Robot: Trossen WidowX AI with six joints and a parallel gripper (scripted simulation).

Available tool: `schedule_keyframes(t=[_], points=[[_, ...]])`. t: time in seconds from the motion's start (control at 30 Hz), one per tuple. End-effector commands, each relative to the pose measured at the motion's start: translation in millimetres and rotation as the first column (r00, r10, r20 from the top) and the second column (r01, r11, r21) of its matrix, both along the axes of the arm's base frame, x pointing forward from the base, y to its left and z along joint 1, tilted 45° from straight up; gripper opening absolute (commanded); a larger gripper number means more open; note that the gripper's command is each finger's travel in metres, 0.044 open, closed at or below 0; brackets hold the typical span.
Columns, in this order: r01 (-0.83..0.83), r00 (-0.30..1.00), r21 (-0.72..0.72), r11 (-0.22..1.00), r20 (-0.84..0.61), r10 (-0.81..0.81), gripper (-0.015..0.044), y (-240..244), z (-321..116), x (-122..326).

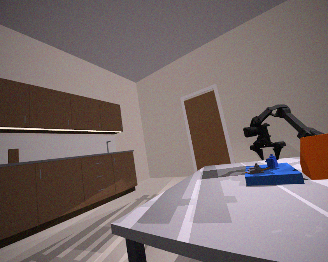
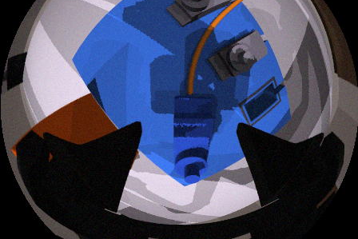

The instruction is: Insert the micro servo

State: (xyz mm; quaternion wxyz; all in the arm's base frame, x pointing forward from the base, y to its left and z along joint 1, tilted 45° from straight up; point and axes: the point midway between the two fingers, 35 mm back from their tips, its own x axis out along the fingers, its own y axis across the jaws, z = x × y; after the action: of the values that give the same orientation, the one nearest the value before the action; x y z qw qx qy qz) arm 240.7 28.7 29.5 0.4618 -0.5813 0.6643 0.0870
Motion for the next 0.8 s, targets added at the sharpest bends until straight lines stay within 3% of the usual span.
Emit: schedule_keyframes(t=[0.0,0.27,0.47,0.57,0.77], points=[[-0.006,1.000,-0.006,1.000,-0.001,0.006,0.0335,-1.4,-0.7,0.5],[-0.006,1.000,-0.006,1.000,-0.001,0.006,0.0125,-1.4,-0.7,0.5],[-0.006,1.000,-0.006,1.000,-0.001,0.006,0.0085,-1.4,-0.7,0.5],[-0.006,1.000,-0.005,1.000,-0.001,0.006,0.0006,2.5,2.9,0.2],[-0.006,1.000,-0.005,1.000,-0.002,0.006,0.0000,16.7,21.7,-5.6]])
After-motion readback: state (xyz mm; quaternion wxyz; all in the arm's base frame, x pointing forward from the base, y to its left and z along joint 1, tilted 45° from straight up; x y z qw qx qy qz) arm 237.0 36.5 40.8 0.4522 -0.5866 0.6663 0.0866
